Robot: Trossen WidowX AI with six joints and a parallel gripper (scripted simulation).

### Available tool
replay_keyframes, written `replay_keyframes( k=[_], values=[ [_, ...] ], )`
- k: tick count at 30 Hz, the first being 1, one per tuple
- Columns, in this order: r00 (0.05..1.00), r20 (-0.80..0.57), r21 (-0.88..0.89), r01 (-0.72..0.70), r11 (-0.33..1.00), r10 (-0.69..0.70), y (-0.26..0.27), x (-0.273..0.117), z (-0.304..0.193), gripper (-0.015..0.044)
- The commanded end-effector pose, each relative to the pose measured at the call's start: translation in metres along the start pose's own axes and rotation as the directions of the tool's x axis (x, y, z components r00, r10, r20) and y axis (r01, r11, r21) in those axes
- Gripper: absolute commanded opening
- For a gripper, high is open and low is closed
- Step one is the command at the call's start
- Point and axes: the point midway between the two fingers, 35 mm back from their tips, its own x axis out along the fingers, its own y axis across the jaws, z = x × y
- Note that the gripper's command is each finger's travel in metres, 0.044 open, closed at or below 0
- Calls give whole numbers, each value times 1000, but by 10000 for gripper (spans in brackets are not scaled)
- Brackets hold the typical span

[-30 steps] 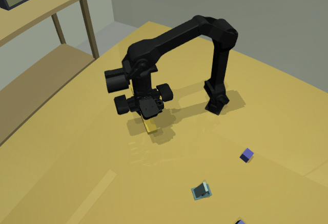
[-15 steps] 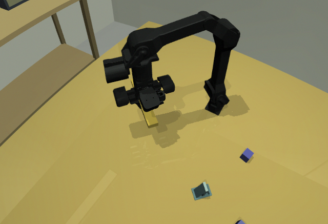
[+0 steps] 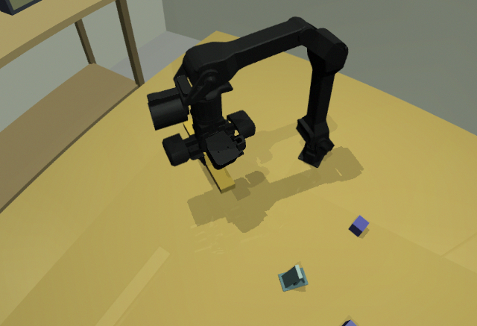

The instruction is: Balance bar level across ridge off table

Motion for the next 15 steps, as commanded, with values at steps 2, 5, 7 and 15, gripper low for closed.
replay_keyframes(
  k=[2, 5, 7, 15],
  values=[
    [1000, 4, -64, 4, 998, -4, -6, -2, 13, 0],
    [1000, 4, -105, 5, 994, -4, -9, -3, 23, 0],
    [1000, 5, -132, 5, 991, -4, -11, -3, 29, 0],
    [1000, 7, -241, 6, 971, -5, -17, -5, 54, 0]
  ],
)
